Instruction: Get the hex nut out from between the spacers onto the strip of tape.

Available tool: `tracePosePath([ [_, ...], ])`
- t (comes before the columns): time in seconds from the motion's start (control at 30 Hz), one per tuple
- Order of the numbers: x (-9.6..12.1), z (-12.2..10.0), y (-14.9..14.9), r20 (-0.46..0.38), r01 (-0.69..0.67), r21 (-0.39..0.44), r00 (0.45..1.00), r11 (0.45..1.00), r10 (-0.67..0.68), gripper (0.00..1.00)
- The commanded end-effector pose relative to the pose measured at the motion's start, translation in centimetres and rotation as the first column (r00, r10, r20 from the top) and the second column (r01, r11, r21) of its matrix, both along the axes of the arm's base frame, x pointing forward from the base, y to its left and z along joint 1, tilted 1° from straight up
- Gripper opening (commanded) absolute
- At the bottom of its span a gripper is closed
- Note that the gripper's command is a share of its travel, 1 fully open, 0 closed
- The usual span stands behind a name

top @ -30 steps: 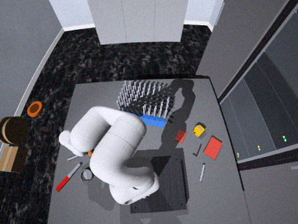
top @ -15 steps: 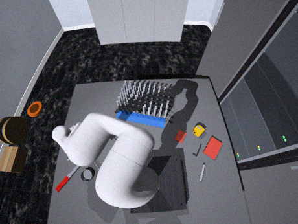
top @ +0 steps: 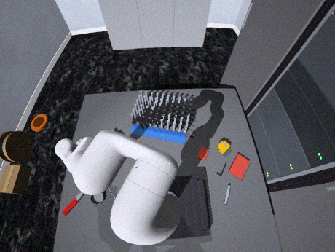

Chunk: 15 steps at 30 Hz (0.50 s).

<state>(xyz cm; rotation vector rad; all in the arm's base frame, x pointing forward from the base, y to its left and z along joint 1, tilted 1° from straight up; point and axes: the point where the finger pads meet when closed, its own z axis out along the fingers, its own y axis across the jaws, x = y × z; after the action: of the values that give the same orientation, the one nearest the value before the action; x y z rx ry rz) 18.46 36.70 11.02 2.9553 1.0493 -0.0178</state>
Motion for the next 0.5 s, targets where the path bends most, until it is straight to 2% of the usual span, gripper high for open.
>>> tracePosePath([
  [0.0, 0.06, 0.31, 0.09, 0.002, 0.0, 0.003, 1.0, 1.0, 0.0, 0.0],
  [0.47, 0.07, 0.31, 0.05, 0.002, -0.003, 0.003, 1.0, 1.0, 0.003, 0.0],
])
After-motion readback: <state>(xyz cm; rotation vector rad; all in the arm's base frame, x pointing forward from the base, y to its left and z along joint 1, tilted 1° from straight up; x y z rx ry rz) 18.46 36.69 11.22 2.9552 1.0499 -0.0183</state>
